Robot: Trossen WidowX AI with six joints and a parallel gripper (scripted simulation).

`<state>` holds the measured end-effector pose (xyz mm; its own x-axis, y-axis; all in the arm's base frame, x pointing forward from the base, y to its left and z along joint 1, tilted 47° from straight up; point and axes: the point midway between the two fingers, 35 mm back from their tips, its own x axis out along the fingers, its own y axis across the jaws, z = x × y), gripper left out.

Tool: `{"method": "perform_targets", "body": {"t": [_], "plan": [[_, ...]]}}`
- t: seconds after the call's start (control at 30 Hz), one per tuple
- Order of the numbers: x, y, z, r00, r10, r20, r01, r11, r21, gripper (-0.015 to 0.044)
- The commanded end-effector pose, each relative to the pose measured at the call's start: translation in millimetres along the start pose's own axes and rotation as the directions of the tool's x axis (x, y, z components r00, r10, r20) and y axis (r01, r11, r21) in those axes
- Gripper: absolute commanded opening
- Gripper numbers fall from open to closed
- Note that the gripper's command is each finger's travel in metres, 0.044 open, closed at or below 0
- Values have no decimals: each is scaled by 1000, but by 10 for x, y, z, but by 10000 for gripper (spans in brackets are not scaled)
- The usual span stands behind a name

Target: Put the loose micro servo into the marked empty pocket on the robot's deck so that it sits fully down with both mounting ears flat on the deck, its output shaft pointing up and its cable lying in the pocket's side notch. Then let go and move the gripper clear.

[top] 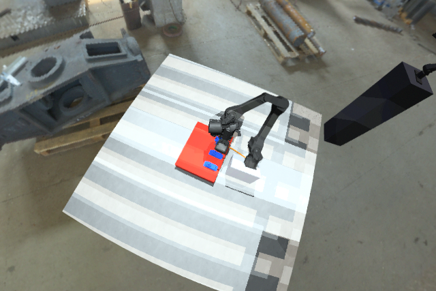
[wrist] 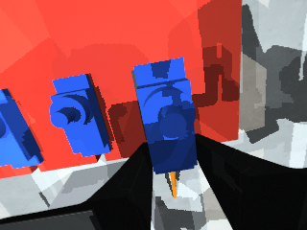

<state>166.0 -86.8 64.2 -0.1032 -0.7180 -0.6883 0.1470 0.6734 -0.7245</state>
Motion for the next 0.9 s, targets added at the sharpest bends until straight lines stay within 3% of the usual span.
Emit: {"method": "perform_targets", "body": {"t": [0.0, 0.87], "plan": [[37, -8, 12, 1000, -5, 7, 5, 1000, 0, 0], [287, -12, 13, 1000, -6, 7, 6, 1000, 0, 0]]}}
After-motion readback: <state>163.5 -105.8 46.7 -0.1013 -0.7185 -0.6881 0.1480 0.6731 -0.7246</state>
